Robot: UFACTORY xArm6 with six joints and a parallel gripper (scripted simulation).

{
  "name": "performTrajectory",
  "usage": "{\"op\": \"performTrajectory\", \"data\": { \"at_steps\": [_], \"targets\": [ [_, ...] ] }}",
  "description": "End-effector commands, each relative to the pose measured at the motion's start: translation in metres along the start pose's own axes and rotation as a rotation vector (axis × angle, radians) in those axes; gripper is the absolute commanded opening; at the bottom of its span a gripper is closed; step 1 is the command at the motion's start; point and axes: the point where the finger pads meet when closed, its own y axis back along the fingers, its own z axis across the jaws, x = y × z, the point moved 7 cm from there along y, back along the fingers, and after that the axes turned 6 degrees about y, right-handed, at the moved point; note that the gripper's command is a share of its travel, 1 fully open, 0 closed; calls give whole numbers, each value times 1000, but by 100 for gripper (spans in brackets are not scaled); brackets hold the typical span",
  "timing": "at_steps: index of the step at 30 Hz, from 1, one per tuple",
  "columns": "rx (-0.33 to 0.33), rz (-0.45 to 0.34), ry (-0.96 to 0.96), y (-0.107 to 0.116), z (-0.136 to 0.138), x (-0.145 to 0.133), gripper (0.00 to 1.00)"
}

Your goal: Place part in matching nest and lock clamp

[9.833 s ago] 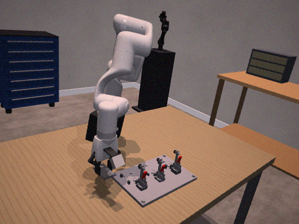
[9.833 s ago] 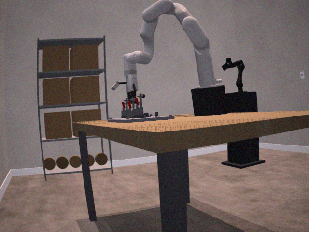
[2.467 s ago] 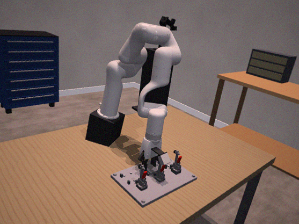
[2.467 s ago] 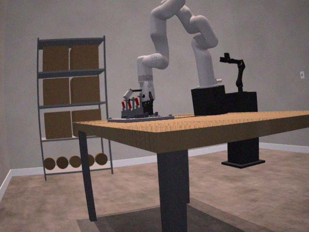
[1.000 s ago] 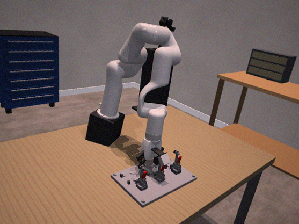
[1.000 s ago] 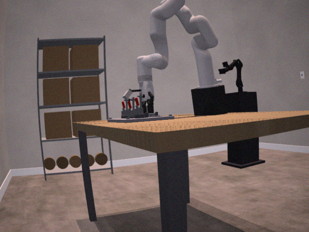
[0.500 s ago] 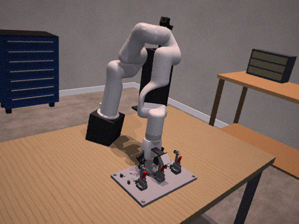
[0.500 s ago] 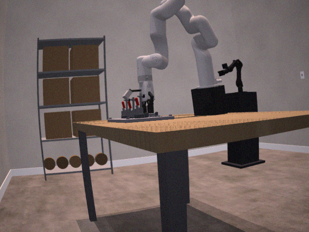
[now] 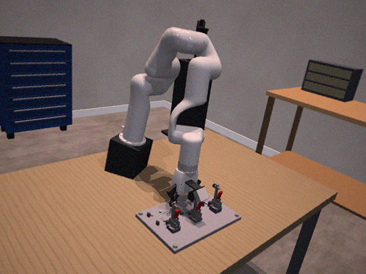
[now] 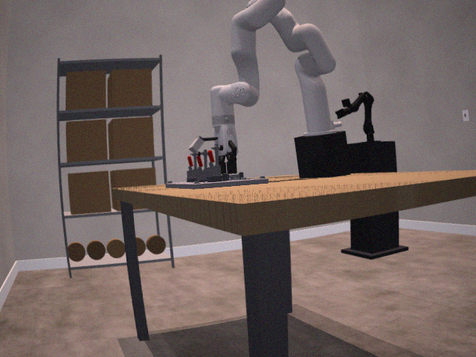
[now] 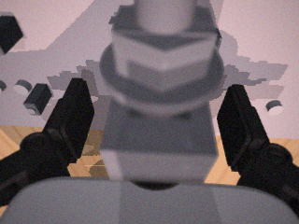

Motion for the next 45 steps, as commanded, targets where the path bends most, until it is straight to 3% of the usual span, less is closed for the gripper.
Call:
{"op": "performTrajectory", "data": {
  "at_steps": [1, 20, 38, 39, 45],
  "targets": [
    [-1, 3, 0, 7, 0, 1, 100],
    [-1, 3, 0, 57, 0, 1, 100],
    [-1, 3, 0, 59, 0, 1, 100],
    [-1, 3, 0, 59, 0, 1, 47],
    [-1, 3, 0, 66, 0, 1, 47]
  ]
}}
